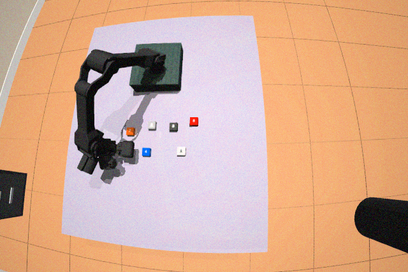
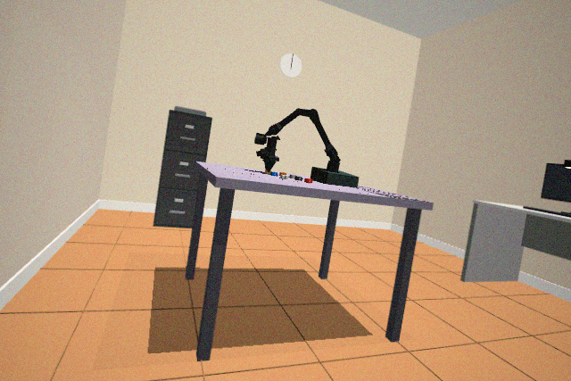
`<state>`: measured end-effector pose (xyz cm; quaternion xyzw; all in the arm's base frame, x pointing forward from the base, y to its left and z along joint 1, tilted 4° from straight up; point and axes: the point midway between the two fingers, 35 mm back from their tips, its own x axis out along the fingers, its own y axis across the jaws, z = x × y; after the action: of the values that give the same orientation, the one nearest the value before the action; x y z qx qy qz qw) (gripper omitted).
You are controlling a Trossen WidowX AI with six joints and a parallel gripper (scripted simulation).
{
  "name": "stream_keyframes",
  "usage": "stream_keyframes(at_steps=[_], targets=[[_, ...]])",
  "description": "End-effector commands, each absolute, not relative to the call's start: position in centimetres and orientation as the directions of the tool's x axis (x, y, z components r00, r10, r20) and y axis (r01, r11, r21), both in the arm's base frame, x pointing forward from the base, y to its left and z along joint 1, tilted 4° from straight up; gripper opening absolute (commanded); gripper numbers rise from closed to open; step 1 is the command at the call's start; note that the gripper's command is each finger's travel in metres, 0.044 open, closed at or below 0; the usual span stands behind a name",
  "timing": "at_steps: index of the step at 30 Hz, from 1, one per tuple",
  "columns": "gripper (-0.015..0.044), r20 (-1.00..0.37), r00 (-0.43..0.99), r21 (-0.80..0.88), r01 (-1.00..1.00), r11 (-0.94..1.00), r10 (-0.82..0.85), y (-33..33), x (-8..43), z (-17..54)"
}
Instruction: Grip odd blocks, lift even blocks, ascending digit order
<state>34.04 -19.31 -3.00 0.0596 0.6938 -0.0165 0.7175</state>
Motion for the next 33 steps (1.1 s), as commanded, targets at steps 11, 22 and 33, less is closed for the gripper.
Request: stream_keyframes(at_steps=[11, 22, 33], targets=[[0.012, -0.998, 0.035, 0.061, 0.111, 0.992, 0.057, -19.3, 34.0, -3.1], [0.0356, -0.998, 0.035, 0.061, 0.111, 0.992, 0.057, -19.3, 34.0, -3.1], [0.04, -0.998, 0.035, 0.061, 0.111, 0.992, 0.057, -19.6, 33.9, 0.6]])
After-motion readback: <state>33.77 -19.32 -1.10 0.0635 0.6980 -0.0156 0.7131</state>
